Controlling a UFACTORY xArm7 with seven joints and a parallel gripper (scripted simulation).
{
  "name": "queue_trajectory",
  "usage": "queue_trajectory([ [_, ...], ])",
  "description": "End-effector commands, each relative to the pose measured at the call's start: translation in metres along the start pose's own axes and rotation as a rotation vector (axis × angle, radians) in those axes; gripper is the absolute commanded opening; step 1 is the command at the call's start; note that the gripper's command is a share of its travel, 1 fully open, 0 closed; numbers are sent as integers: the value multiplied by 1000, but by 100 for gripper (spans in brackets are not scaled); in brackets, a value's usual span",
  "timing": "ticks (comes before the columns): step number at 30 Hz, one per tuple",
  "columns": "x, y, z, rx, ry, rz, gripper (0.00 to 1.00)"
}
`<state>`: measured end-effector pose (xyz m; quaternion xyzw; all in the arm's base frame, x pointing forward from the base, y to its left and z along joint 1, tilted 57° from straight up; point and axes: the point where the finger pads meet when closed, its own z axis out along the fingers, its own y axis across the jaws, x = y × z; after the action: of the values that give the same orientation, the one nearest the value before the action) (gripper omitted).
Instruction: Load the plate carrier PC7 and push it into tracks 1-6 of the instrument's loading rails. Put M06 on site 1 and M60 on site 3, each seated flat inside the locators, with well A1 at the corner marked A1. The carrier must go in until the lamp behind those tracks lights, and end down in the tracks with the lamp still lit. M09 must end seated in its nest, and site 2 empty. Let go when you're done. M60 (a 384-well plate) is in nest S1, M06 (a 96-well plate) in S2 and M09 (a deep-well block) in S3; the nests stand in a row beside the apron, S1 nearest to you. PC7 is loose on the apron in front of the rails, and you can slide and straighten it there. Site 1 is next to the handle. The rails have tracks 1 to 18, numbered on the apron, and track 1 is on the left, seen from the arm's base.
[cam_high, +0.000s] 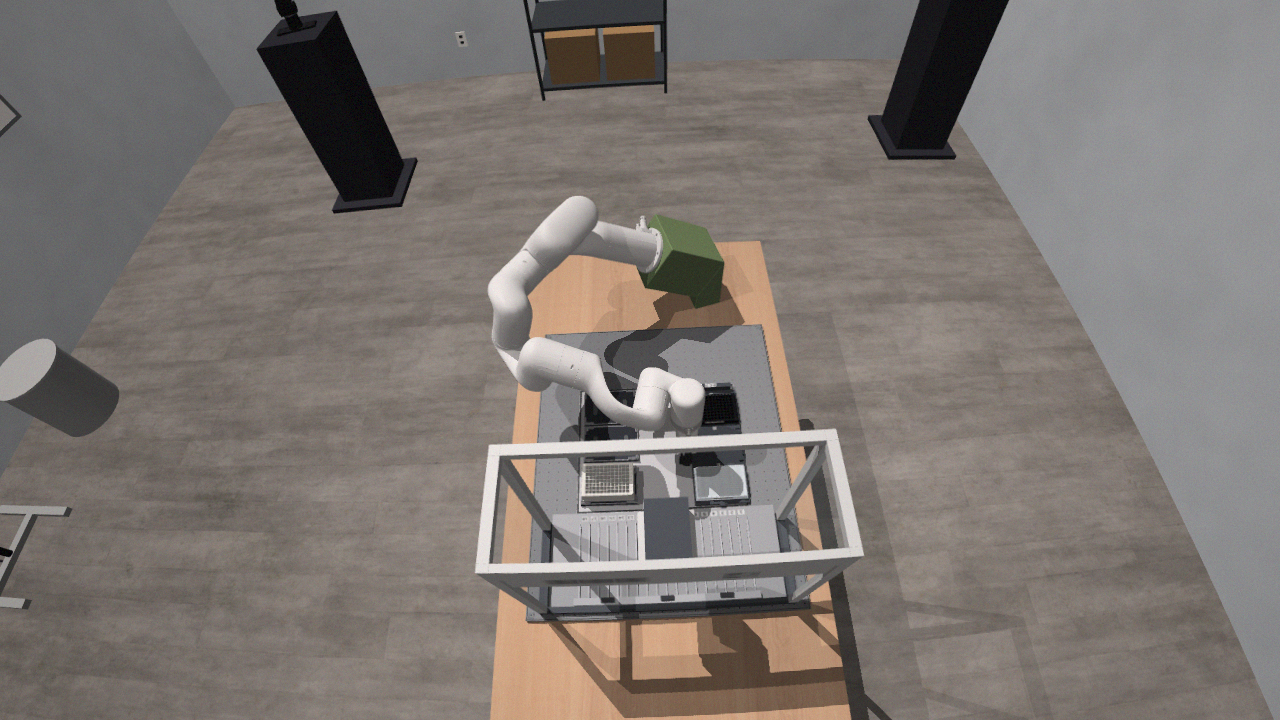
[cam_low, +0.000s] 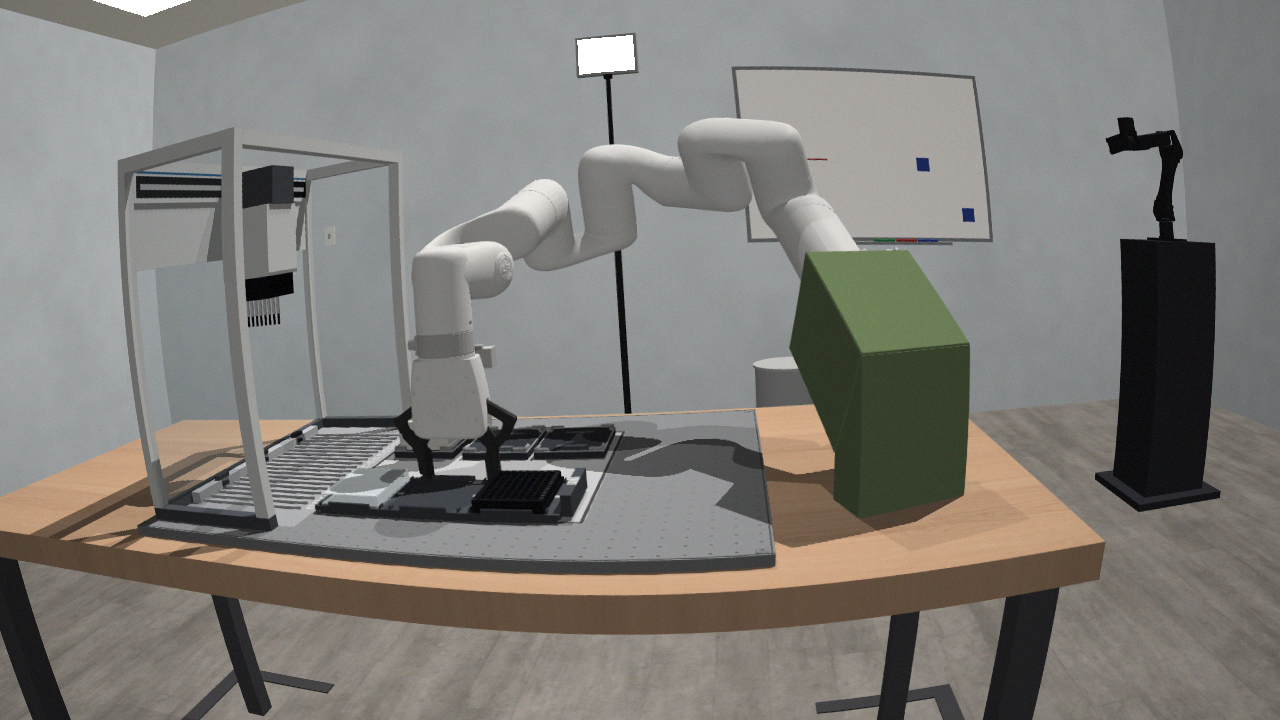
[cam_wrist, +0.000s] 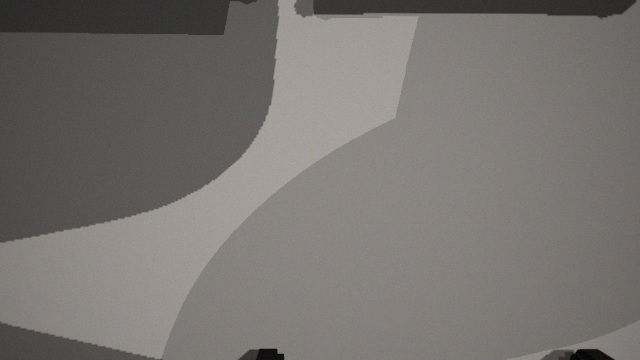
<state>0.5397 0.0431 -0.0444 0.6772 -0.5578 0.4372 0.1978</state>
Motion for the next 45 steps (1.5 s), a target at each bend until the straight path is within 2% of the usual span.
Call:
queue_trajectory([
  [1, -3, -2, -3, 5, -5, 0, 100],
  [22, -12, -2, -3, 5, -5, 0, 100],
  [45, -10, -2, -3, 5, -5, 0, 100],
])
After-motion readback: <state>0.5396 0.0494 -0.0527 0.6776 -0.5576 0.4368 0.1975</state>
